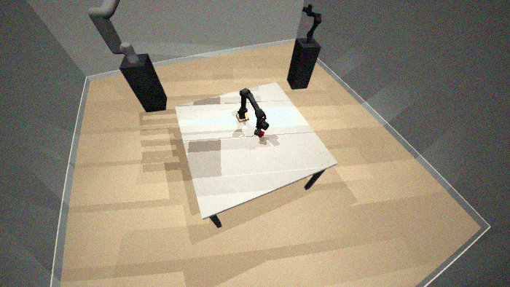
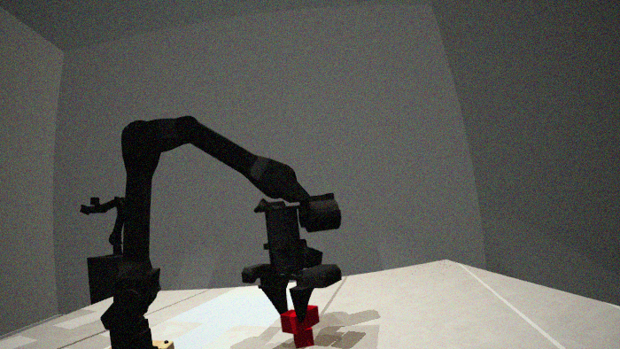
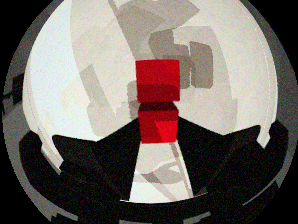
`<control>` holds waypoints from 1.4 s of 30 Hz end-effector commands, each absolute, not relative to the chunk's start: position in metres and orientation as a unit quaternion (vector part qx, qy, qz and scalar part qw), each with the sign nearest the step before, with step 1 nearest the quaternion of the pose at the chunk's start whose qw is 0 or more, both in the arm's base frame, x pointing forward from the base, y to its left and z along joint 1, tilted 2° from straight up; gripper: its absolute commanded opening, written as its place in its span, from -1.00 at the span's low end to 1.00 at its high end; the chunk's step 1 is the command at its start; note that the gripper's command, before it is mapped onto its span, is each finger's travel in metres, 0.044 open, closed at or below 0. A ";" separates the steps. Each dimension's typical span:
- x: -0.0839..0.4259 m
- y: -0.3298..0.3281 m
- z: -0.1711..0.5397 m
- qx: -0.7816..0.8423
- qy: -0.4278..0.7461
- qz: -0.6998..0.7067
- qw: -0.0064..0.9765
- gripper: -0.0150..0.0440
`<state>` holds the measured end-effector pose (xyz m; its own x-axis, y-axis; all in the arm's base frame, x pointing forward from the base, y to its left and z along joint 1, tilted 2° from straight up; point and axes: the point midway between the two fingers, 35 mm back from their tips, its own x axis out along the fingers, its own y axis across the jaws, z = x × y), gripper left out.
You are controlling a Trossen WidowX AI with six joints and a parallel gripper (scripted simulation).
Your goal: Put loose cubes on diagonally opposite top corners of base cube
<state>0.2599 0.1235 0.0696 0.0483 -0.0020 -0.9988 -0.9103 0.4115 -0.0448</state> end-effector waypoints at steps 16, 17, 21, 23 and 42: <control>0.260 0.123 0.071 -0.394 0.580 0.373 0.608 0.20; 0.260 0.123 0.075 -0.394 0.580 0.373 0.608 0.20; 0.259 0.124 0.081 -0.393 0.580 0.374 0.608 0.20; 0.259 0.124 0.083 -0.393 0.580 0.374 0.608 0.20; 0.258 0.124 0.108 -0.393 0.580 0.374 0.608 0.20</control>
